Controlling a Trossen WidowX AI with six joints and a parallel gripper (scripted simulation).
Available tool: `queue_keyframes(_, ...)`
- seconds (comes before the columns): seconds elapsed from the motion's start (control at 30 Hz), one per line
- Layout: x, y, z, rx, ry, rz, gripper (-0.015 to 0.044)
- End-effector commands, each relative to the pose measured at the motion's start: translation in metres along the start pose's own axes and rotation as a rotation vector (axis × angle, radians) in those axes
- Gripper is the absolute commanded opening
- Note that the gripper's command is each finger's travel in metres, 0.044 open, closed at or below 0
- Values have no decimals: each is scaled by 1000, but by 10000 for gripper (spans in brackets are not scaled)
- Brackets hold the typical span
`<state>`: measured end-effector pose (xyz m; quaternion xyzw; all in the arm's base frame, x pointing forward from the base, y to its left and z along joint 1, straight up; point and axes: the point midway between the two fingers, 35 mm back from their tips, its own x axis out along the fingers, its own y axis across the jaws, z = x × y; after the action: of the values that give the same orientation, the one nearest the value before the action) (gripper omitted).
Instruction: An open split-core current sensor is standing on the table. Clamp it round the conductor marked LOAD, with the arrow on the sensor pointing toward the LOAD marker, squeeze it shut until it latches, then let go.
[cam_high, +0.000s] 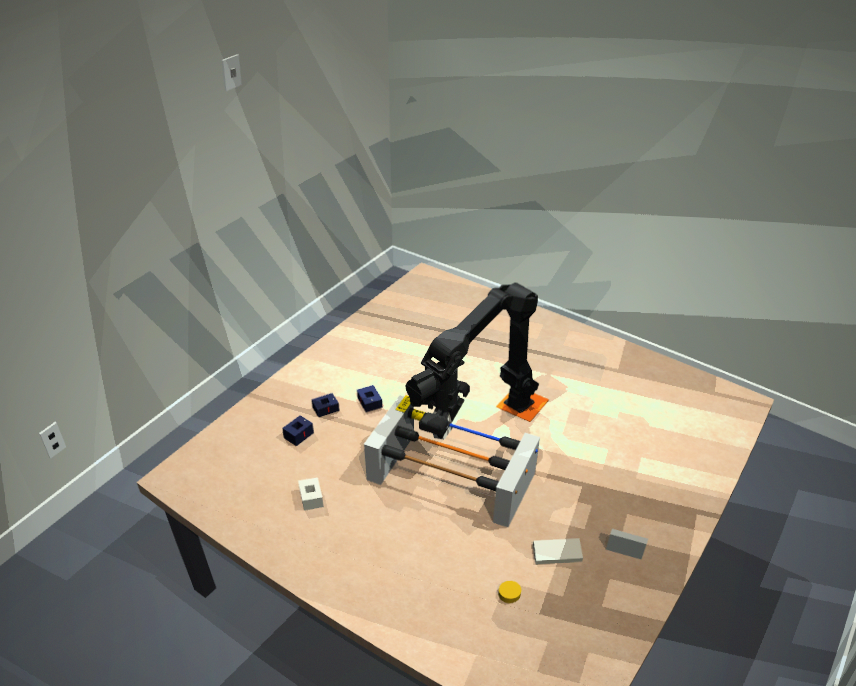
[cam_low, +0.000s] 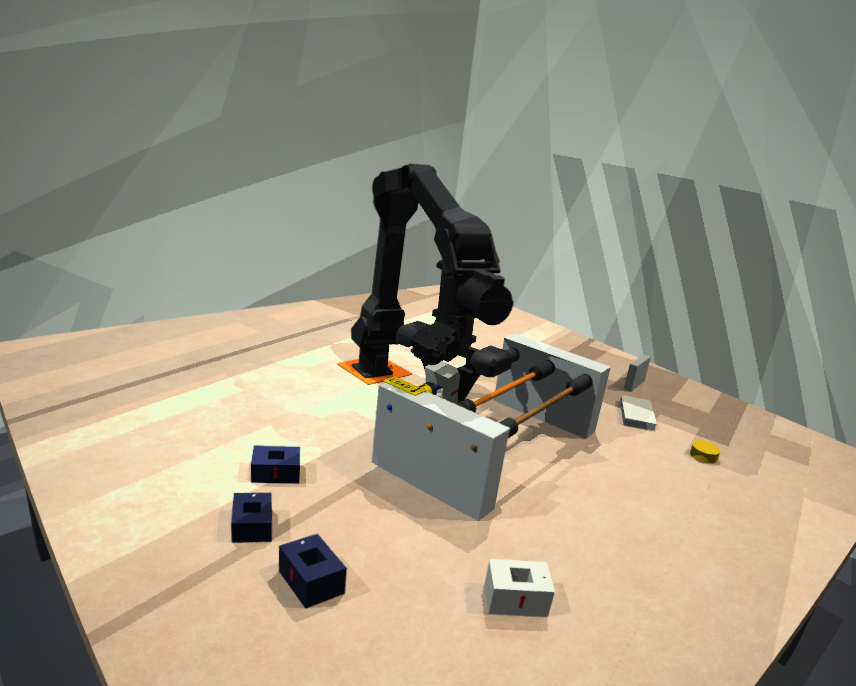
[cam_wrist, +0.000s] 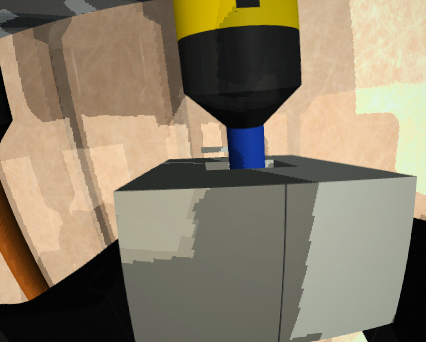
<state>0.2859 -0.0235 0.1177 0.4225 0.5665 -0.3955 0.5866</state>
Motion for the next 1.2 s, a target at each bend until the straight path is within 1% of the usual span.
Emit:
queue_keyframes(0.0,3,0,0,4,-3,0,0)
queue_keyframes(0.33,0,0,0,0,-1,2,262)
queue_keyframes(1.17,0,0,0,0,-1,2,262)
